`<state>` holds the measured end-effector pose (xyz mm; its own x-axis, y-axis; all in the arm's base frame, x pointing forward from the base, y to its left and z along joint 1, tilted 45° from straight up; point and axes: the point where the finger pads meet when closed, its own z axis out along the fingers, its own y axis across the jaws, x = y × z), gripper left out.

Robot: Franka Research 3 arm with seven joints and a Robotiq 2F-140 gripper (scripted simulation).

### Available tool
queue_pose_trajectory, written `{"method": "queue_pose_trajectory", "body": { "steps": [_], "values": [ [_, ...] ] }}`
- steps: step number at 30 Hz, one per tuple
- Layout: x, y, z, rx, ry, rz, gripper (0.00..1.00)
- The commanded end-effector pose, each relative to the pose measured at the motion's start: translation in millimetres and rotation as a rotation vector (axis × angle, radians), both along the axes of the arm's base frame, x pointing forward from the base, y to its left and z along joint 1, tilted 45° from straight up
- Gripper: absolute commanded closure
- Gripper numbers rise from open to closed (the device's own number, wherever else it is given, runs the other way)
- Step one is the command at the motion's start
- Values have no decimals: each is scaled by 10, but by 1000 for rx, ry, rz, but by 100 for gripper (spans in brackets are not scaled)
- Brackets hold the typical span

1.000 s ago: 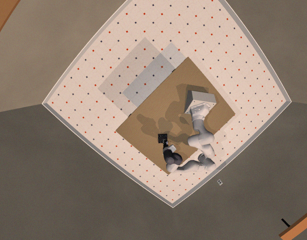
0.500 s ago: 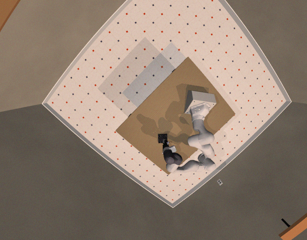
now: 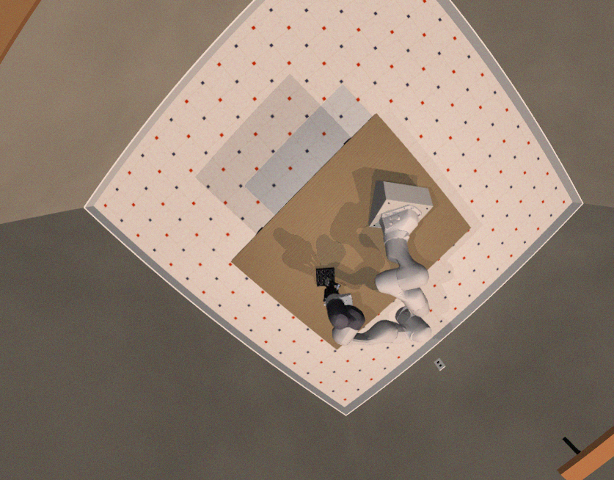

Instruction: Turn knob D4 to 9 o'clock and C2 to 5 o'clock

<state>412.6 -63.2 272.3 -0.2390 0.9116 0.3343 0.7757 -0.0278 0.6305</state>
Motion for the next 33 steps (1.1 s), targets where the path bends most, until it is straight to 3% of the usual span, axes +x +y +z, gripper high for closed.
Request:
{"method": "queue_pose_trajectory", "body": {
  "steps": [1, 33],
  "values": [
    [2, 1, -6, 86, 66, -113, 95],
    [2, 1, -6, 356, 254, -437, 95]
  ]
}}
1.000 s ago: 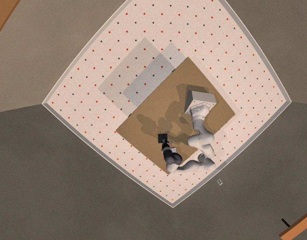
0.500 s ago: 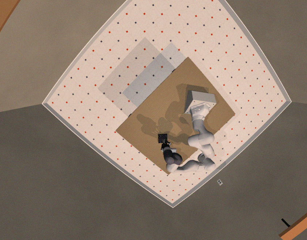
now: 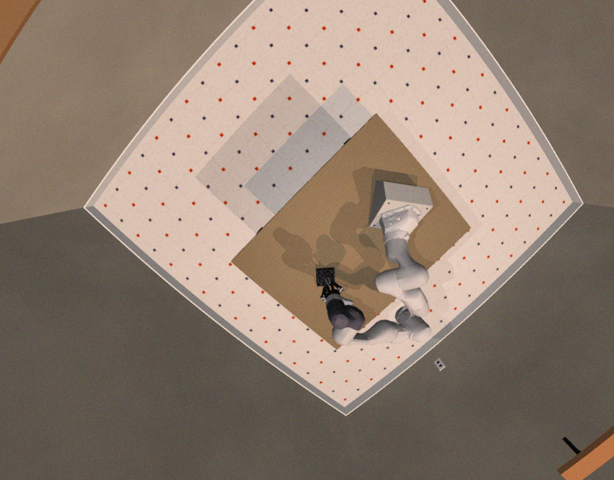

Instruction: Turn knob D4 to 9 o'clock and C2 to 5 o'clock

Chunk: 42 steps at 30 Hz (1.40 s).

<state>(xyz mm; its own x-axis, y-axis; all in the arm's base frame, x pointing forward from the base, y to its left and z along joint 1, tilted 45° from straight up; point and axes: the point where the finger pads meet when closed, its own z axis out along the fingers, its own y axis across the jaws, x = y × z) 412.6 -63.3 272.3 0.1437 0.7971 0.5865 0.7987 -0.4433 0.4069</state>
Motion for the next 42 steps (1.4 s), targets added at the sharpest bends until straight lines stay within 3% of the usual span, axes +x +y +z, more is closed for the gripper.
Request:
{"method": "queue_pose_trajectory", "body": {
  "steps": [1, 22, 42],
  "values": [
    [2, 1, -6, 86, 66, -113, 95],
    [2, 1, -6, 221, 160, -275, 95],
    [2, 1, -6, 240, 174, -298, 95]
  ]
}}
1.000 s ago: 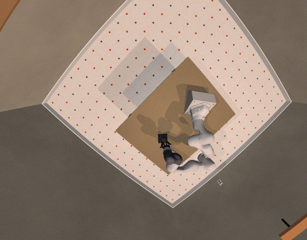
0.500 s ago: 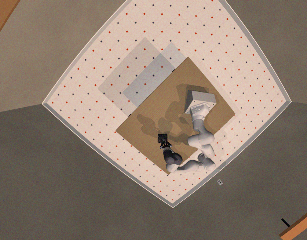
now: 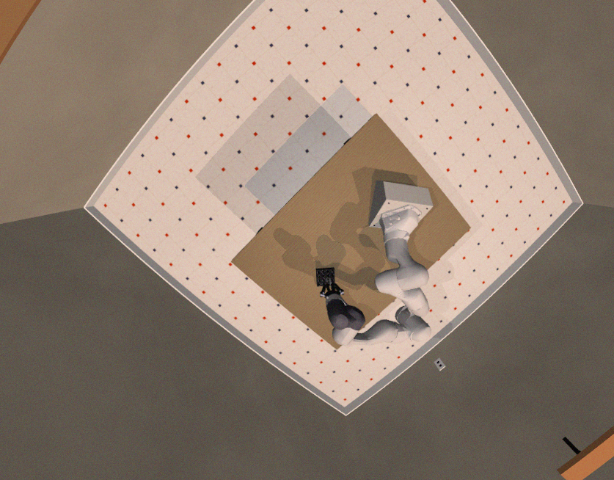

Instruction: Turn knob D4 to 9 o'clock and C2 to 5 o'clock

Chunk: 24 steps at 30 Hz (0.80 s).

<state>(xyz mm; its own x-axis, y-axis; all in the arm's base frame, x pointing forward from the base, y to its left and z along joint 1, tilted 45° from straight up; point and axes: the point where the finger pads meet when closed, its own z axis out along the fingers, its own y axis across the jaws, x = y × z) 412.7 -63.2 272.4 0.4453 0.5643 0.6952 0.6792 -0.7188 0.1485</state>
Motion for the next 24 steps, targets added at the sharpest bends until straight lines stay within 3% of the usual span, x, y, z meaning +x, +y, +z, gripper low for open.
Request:
{"method": "queue_pose_trajectory", "body": {
  "steps": [1, 8, 9, 24],
  "values": [
    [1, 1, -7, 11, 9, -16, 95],
    [1, 1, -7, 11, 9, -16, 95],
    [1, 1, -7, 11, 9, -16, 88],
    [1, 1, -7, 11, 9, -16, 88]
  ]
}}
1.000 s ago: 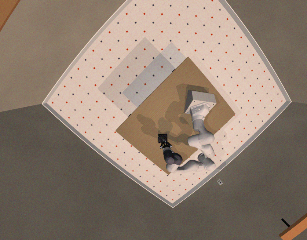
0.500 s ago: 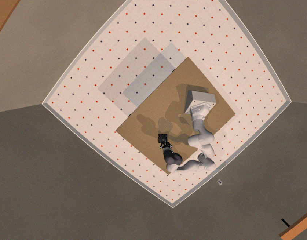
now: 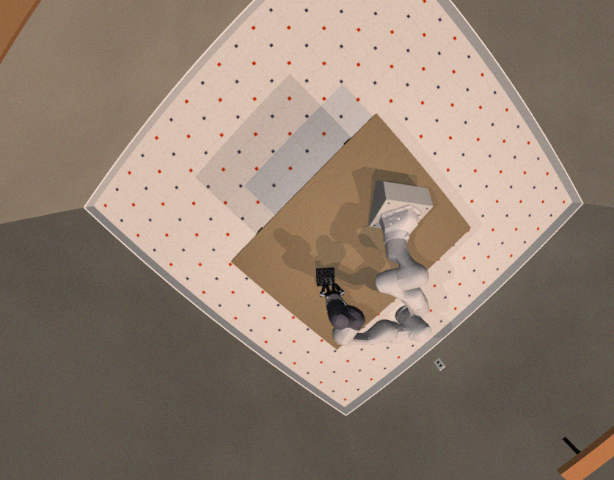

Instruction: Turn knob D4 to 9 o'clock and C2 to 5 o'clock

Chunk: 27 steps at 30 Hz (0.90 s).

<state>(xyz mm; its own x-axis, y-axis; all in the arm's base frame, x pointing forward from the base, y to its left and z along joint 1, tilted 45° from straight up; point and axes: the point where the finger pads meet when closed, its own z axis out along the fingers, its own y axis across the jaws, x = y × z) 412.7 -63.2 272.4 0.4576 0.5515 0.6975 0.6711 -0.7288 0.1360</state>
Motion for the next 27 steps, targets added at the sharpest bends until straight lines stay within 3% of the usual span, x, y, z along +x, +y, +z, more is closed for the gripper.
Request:
{"method": "queue_pose_trajectory", "body": {
  "steps": [1, 12, 27],
  "values": [
    [2, 1, -6, 1, 2, -4, 88],
    [-21, -15, 21, 1, 2, -4, 88],
    [-217, -150, 257, 1, 2, -4, 88]
  ]
}}
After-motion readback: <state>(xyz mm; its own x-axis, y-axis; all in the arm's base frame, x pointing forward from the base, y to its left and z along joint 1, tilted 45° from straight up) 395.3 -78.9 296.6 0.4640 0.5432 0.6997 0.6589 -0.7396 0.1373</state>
